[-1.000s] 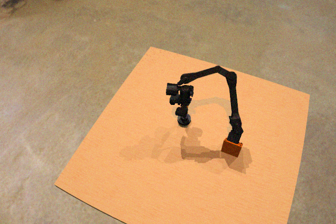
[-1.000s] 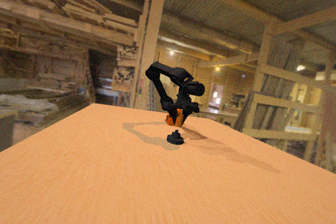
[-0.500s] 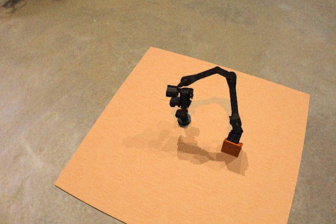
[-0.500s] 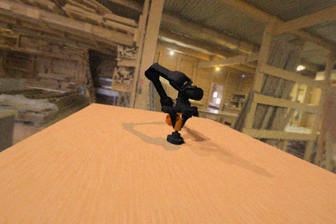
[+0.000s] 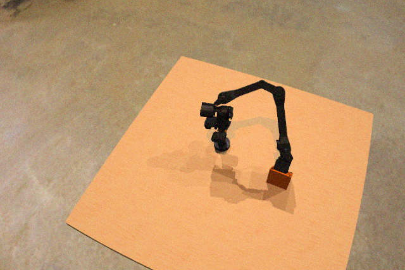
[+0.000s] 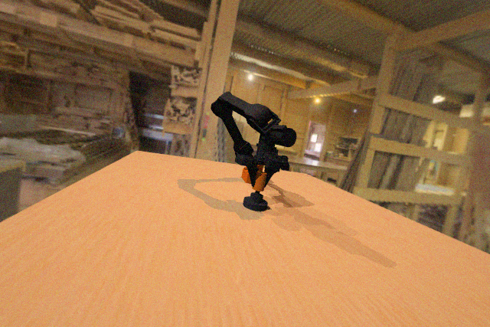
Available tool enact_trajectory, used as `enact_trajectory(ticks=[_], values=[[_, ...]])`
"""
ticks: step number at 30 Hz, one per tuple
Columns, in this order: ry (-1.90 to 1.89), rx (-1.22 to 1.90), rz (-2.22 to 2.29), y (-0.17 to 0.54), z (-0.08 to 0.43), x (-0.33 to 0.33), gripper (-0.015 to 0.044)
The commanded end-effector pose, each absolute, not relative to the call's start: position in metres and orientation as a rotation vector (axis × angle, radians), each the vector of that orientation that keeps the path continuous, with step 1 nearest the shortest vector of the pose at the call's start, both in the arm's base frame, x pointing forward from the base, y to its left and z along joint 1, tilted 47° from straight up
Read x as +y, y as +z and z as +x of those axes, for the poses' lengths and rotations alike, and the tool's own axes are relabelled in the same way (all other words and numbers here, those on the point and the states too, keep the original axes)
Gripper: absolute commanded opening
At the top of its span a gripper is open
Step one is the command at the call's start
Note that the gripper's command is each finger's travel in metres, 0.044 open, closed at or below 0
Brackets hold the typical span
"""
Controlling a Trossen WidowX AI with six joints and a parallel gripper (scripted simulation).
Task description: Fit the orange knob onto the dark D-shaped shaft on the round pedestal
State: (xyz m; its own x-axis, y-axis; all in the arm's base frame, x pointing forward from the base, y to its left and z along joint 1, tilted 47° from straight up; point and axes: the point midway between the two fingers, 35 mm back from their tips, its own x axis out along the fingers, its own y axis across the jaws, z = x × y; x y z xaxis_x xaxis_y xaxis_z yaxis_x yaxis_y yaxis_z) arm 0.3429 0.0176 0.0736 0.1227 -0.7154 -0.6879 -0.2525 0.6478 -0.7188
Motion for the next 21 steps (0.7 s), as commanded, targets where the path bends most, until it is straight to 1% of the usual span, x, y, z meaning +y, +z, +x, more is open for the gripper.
enact_trajectory(ticks=[1,10,21], values=[[-0.409,1.445,-0.866,0.0759,0.3411,0.0198,0.0000],[-0.260,1.506,-1.033,0.0737,0.3412,0.0202,0.0000],[-0.260,1.506,-1.033,0.0752,0.3430,0.0188,0.0000]])
